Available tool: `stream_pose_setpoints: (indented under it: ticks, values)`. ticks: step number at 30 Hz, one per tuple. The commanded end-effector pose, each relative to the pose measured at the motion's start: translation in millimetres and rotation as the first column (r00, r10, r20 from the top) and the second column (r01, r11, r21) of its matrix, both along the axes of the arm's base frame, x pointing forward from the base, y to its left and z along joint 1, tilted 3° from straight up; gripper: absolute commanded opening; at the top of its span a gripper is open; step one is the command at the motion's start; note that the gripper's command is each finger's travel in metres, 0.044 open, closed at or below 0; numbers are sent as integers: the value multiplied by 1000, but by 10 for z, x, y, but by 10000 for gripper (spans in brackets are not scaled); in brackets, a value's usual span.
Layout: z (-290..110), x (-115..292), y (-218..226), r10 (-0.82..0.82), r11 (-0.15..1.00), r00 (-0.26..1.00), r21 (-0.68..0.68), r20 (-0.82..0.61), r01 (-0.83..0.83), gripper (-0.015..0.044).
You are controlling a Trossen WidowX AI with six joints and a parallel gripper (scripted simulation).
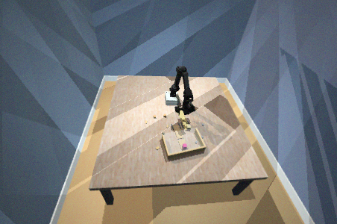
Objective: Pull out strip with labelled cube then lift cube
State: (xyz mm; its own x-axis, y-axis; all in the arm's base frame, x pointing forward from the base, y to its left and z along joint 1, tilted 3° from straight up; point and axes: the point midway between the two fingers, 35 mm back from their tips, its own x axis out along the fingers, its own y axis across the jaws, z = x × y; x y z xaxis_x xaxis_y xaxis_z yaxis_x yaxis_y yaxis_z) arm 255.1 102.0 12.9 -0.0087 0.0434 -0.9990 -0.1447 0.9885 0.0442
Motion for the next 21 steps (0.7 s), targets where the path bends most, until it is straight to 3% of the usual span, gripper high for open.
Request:
stream_pose_setpoints:
  ticks: [1,21]
  values:
    - [22,149,46,-2,1000,1000,0,2,2,440]
    - [122,788,257,-2,1000,1000,2,7,2,440]
